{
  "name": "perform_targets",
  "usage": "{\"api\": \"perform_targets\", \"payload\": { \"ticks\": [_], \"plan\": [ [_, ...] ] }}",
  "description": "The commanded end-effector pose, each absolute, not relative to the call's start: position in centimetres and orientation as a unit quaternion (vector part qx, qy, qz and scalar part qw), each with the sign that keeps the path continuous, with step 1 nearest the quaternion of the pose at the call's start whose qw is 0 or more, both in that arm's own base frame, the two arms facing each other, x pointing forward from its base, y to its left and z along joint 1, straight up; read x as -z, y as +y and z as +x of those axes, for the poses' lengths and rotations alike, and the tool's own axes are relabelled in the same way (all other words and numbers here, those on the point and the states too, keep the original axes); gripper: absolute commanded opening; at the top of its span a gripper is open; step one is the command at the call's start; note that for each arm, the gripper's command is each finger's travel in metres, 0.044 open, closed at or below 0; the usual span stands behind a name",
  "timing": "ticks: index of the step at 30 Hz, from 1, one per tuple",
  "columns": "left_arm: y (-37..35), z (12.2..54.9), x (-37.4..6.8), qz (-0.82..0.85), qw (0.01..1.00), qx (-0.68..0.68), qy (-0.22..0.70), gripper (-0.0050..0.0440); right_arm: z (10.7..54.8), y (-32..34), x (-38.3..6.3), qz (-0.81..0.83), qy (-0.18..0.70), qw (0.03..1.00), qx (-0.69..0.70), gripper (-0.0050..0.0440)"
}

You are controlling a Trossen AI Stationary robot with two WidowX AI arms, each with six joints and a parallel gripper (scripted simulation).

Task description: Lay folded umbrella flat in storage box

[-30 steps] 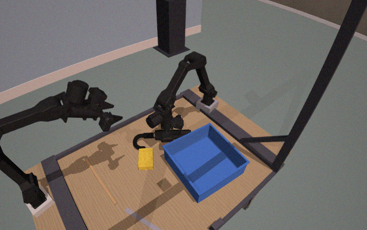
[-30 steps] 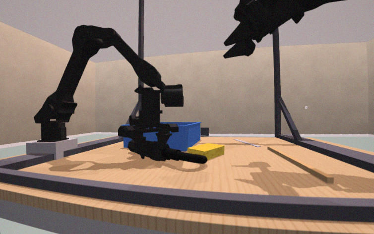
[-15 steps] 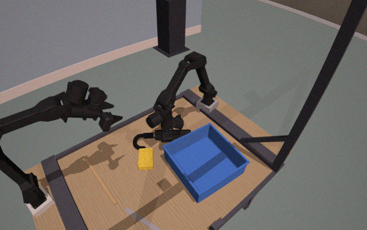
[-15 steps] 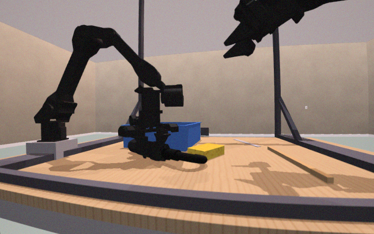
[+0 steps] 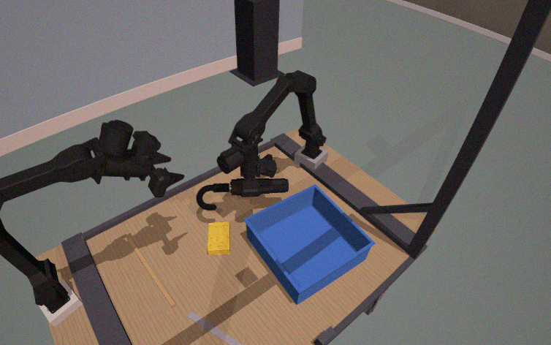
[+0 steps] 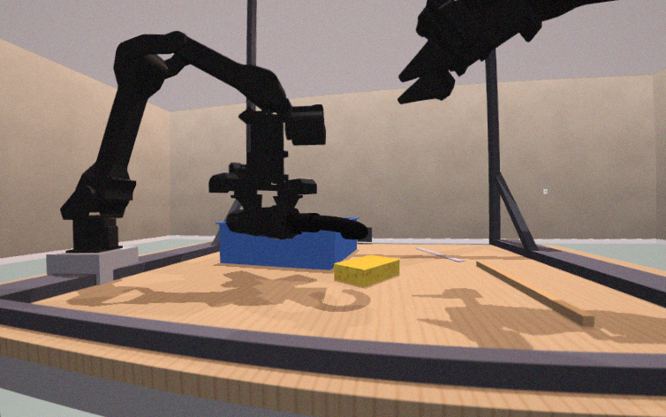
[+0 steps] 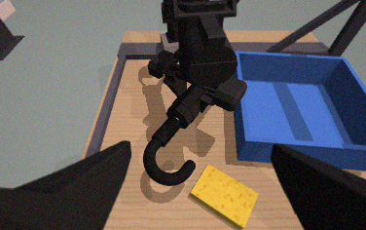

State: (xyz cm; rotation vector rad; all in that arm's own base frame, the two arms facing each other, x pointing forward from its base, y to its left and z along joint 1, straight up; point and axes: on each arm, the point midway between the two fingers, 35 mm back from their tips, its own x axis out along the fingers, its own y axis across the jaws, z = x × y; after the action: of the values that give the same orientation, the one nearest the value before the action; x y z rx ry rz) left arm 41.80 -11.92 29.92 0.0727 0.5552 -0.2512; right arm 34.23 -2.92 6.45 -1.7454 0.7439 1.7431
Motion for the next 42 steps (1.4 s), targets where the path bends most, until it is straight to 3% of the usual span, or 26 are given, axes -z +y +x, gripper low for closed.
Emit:
{"api": "perform_targets", "payload": {
  "ticks": [1, 6, 10, 22, 42],
  "plan": [
    [-11.9, 41.6, -31.0, 0.034, 0.957, 0.124, 0.261, 0.04, 34.9, -2.9, -10.5, -0.668, 0.271, 0.283, -0.632, -0.0003],
    [-11.9, 41.6, -31.0, 0.034, 0.957, 0.124, 0.261, 0.04, 34.8, -2.9, -15.7, -0.671, 0.27, 0.284, -0.63, -0.0005],
    [-11.9, 41.6, -31.0, 0.034, 0.957, 0.124, 0.261, 0.04, 34.6, -2.9, -17.7, -0.664, 0.272, 0.281, -0.637, -0.0035],
    [-13.0, 42.1, -31.3, 0.036, 0.955, 0.135, 0.261, 0.04, 34.4, -1.0, -17.8, -0.664, 0.273, 0.282, -0.636, -0.005],
    [-30.2, 42.7, -33.5, 0.078, 0.922, 0.285, 0.249, 0.04, 34.3, 22.3, -16.2, -0.658, 0.269, 0.287, -0.642, -0.005]
  ]
}}
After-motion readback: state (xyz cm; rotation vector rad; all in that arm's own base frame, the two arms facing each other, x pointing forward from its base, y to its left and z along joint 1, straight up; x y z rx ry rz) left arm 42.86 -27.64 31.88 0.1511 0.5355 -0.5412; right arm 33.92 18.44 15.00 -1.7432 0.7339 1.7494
